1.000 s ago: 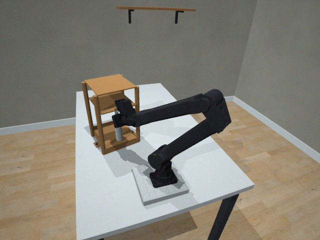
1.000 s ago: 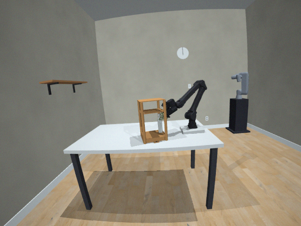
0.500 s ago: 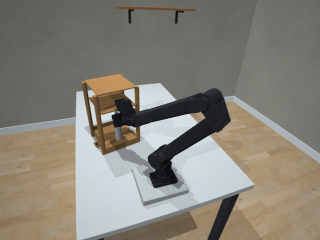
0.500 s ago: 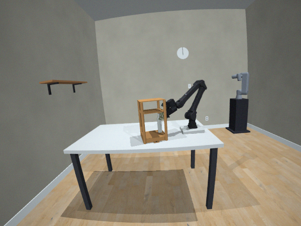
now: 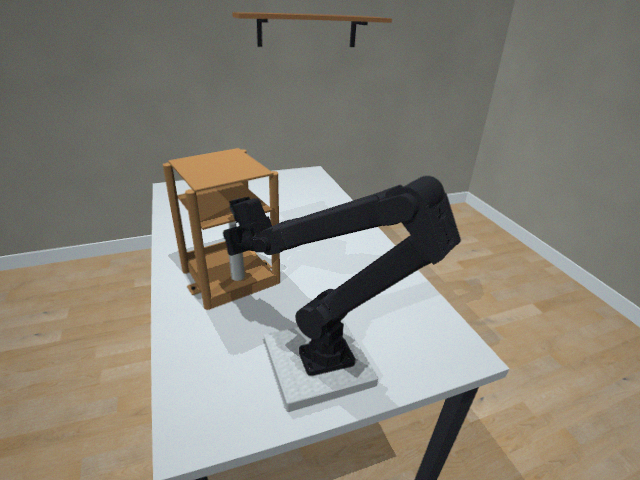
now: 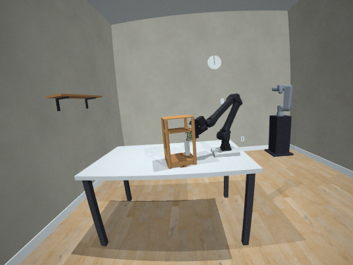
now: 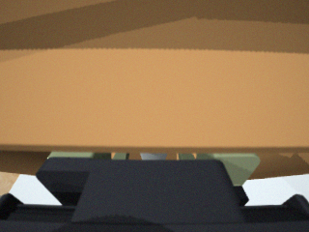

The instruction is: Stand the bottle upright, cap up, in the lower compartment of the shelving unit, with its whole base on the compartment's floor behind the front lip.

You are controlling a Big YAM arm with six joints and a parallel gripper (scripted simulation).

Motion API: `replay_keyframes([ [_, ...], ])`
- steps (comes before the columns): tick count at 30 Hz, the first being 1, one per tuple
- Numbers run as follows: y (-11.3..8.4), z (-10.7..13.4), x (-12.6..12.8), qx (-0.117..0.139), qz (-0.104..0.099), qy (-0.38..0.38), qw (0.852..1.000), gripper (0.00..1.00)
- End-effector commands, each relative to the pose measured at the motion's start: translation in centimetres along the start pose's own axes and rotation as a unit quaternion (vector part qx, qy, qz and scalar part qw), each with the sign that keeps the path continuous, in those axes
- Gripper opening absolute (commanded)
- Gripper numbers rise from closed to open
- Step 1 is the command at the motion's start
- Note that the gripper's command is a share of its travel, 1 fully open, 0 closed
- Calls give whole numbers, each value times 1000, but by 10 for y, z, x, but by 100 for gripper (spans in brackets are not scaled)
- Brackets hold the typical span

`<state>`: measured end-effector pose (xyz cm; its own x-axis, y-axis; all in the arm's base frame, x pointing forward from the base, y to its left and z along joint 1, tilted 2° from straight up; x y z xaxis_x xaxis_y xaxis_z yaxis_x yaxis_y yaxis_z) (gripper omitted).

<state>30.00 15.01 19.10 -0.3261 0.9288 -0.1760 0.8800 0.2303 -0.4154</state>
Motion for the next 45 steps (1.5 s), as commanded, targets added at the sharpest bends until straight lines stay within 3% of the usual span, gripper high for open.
replay_keyframes([
  [1,3,-25,-6,-31,8,7,999,27],
  [8,2,-24,-6,-30,8,7,999,27],
  [17,-3,-5,-6,-24,7,5,1000,27],
  [45,-5,1,-6,-22,7,5,1000,27],
])
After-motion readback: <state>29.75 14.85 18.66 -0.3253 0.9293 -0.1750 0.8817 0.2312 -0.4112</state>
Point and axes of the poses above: the point where the finger pads meet when closed, its own y axis out along the fingers, its own x axis across the jaws, z = x × y, the point moved 6 cm from there along -y, back along the fingers, and after that the axes turned 9 degrees about -y, right-handed, at the moved point
